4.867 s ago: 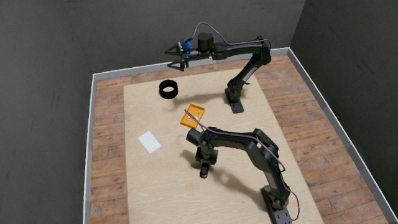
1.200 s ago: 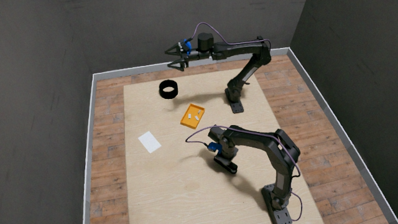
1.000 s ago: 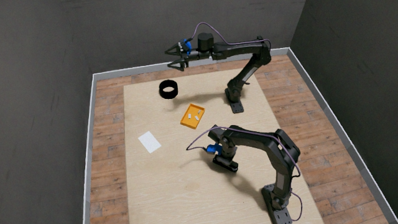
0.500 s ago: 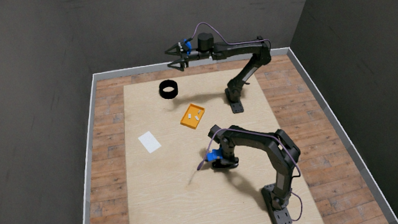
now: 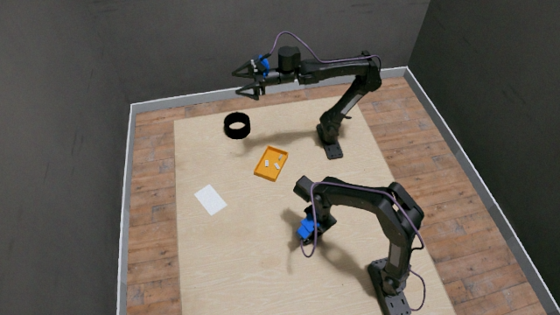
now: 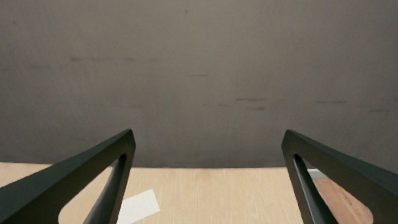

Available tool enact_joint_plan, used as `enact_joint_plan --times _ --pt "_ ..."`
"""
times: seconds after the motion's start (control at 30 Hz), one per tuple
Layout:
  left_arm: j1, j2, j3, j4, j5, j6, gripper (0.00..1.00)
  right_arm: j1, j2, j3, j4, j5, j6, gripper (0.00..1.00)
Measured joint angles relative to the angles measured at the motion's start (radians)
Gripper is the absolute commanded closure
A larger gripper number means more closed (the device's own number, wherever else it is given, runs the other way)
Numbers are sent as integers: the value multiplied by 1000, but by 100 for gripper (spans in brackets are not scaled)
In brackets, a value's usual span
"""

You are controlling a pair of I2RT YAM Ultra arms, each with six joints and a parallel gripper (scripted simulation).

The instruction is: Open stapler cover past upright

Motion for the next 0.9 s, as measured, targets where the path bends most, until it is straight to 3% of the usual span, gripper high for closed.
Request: enact_joint_plan --times 0.27,0.9 --pt "0 -2 -2 0 -6 -158 78 0 0 0 0 0 0 0" --pt "0 -3 -31 45 -10 -214 78 0 0 0 0 0 0 0"
